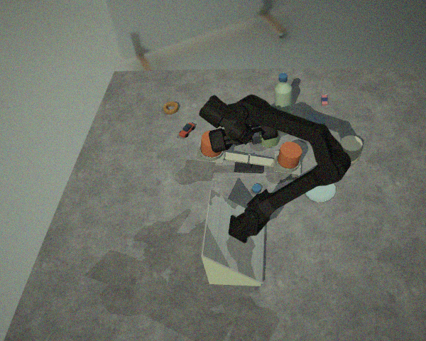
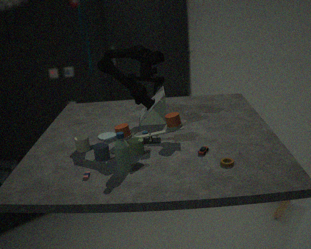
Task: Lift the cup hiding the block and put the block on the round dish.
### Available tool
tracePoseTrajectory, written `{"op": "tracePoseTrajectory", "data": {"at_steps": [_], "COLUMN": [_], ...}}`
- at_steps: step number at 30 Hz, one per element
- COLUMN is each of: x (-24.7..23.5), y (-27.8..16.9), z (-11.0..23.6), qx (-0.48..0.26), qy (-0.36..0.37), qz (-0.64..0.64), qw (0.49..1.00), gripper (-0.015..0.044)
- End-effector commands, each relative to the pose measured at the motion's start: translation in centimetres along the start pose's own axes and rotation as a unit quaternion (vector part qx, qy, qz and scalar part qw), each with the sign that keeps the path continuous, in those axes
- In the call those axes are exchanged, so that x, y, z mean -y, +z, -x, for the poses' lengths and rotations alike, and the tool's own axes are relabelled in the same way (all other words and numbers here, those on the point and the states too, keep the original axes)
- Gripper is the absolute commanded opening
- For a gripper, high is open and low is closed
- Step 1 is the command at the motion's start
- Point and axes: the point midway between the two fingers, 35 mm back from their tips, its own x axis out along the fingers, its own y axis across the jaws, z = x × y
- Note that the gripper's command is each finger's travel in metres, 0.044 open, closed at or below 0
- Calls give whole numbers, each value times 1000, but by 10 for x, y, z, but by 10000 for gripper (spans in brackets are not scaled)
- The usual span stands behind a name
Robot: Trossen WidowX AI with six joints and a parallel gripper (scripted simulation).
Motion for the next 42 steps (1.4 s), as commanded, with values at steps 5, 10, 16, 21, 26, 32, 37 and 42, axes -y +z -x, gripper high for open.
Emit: {"op": "tracePoseTrajectory", "data": {"at_steps": [5, 10, 16, 21, 26, 32, 37, 42], "x": [15, 27, 42, 55, 70, 89, 105, 120], "y": [6, 9, 11, 11, 8, 1, -6, -12], "z": [-20, -35, -53, -69, -85, -106, -122, -136], "qx": [-60, -95, -131, -155, -173, -186, -187, -180], "qy": [14, 31, 61, 92, 128, 179, 220, 256], "qz": [111, 184, 270, 338, 402, 466, 519, 571], "qw": [992, 978, 952, 924, 890, 846, 805, 759], "gripper": [440, 440, 440, 440, 440, 440, 440, 440]}}
